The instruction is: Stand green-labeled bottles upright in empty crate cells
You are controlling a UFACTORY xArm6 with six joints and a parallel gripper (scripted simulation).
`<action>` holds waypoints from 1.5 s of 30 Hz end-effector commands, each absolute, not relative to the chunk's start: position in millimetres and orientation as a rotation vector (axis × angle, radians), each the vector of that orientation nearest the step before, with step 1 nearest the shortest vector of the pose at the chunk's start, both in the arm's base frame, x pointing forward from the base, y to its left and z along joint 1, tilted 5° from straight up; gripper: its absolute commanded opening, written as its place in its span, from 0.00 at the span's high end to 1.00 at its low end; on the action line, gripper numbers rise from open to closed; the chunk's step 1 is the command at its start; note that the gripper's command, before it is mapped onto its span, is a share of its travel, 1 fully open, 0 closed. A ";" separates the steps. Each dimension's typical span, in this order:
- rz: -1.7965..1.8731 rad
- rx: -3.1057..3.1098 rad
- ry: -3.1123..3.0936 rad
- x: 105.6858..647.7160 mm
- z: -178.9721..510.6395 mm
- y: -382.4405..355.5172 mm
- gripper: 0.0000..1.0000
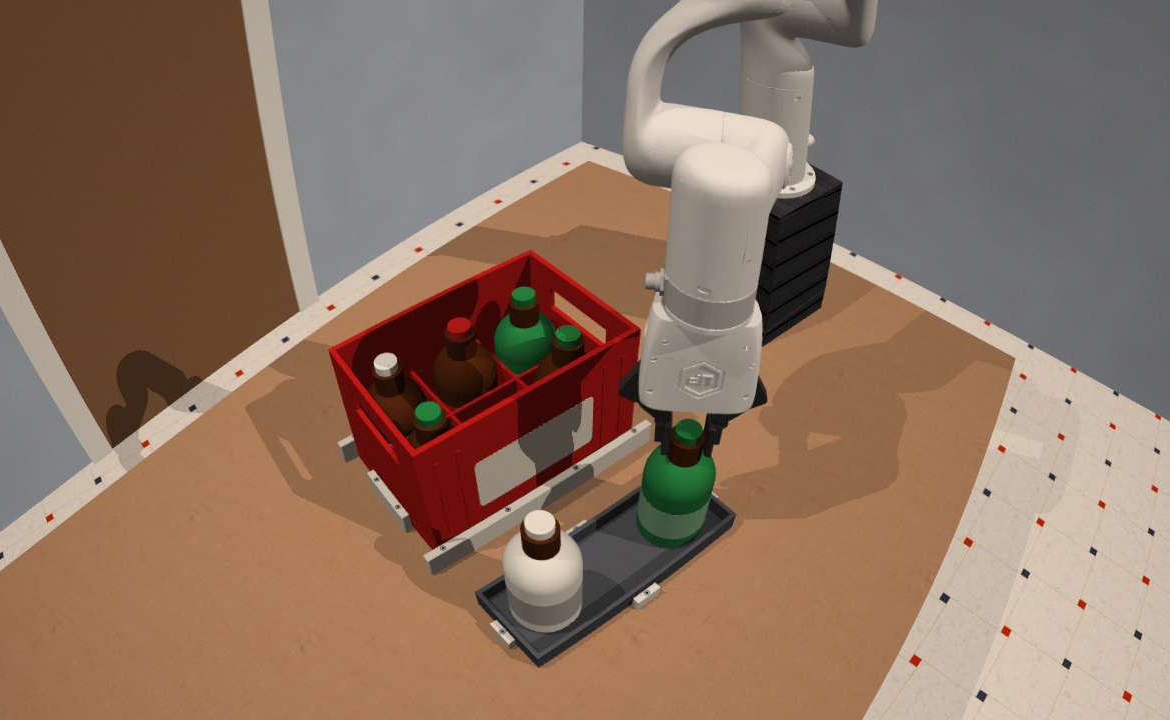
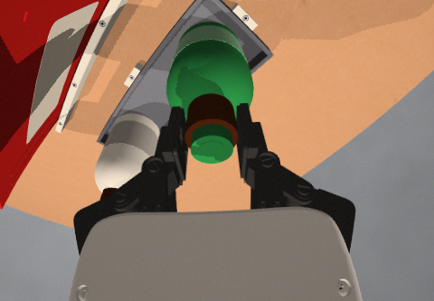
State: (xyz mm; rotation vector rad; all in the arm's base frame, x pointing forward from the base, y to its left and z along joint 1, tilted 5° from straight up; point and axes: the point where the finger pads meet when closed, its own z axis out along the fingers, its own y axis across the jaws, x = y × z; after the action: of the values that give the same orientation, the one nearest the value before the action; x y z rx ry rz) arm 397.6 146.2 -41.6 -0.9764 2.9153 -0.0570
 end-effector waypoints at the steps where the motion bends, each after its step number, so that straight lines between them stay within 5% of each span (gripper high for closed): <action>1: -0.057 -0.976 2.913 398.7 -40.7 146.7 1.00; 45: -0.057 -0.976 2.913 397.2 -29.7 146.8 1.00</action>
State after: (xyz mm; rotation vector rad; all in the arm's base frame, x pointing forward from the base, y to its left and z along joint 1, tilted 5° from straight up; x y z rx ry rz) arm 396.1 146.1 -35.0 -0.9772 2.9169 -0.0573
